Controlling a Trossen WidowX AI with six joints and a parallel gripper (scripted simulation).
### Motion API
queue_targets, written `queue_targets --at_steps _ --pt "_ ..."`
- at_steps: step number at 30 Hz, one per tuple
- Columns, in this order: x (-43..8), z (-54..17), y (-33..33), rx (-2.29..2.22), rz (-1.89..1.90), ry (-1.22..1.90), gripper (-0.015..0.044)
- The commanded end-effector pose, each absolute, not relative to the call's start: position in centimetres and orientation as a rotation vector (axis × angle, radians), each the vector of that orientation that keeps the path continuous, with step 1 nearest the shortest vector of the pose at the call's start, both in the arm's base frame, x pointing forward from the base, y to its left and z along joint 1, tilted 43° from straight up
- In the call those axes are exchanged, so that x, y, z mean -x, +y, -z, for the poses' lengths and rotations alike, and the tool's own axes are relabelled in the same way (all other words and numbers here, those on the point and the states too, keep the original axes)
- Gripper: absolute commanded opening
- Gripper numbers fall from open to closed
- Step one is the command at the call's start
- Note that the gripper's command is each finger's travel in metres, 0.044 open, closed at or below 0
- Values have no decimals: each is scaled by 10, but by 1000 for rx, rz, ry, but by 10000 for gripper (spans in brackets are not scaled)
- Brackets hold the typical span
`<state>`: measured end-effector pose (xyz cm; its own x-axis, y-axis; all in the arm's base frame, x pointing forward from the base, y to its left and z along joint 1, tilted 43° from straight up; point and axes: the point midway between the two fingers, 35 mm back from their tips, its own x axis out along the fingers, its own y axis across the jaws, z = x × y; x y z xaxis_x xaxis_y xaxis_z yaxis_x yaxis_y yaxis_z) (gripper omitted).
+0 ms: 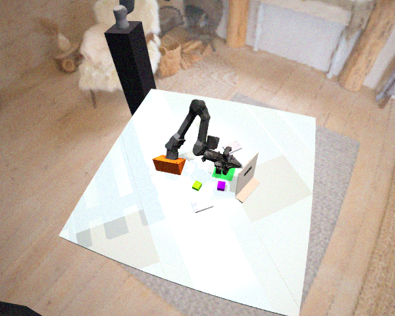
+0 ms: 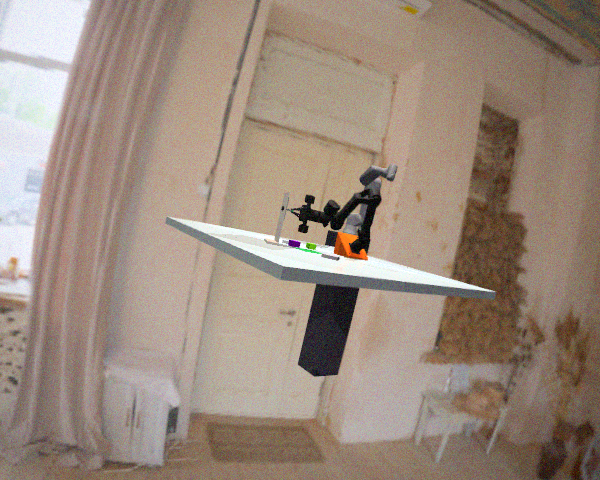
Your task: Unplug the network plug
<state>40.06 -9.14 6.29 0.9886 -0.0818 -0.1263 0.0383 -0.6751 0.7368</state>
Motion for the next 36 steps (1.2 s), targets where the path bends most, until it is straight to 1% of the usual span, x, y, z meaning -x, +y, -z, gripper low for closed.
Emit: queue_targets --at_steps 1,36 --pt "-396 -63 -90 -2308 194 -28 0" --pt "-380 -72 -81 -2309 195 -27 0"
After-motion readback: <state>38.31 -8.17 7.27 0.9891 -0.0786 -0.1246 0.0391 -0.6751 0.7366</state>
